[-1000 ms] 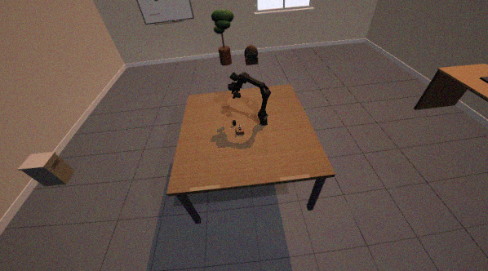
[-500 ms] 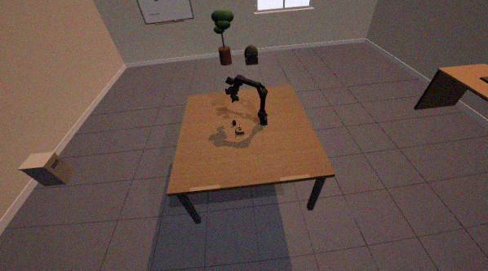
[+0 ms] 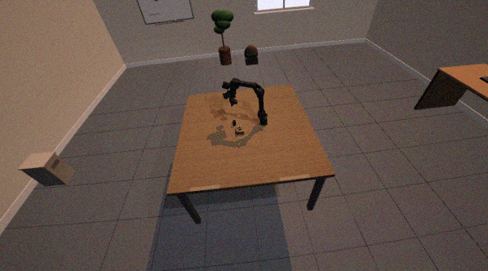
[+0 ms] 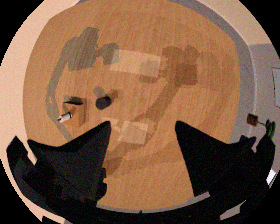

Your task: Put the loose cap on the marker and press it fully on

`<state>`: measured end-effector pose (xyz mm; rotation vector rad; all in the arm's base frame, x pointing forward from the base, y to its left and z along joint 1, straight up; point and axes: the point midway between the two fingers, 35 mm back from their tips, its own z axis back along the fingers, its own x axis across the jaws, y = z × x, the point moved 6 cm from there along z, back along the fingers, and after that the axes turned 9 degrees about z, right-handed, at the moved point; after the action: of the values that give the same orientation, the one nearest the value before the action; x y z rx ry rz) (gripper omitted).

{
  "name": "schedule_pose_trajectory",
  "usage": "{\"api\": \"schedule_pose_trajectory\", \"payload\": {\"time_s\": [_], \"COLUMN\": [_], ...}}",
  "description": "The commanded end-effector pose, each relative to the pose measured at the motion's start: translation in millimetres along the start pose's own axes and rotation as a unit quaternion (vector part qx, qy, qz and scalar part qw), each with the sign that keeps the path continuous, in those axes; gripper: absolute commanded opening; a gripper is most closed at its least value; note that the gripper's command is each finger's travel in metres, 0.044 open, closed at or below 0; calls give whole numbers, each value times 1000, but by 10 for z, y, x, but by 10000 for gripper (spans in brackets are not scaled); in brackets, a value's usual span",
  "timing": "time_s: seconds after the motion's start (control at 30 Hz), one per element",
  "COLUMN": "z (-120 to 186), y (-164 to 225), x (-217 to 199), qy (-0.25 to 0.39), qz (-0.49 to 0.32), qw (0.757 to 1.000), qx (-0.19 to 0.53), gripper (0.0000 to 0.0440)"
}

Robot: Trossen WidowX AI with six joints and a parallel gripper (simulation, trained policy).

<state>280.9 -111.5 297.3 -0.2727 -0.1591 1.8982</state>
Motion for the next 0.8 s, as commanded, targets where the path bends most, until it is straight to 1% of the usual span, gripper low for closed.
{"api": "schedule_pose_trajectory", "payload": {"time_s": [0.0, 0.77], "z": [-123, -662], "y": [-41, -179], "x": [18, 214], "qy": [-10, -59], "qz": [0, 18], "qw": [1000, 993], "qx": [21, 105], "gripper": [318, 311]}}
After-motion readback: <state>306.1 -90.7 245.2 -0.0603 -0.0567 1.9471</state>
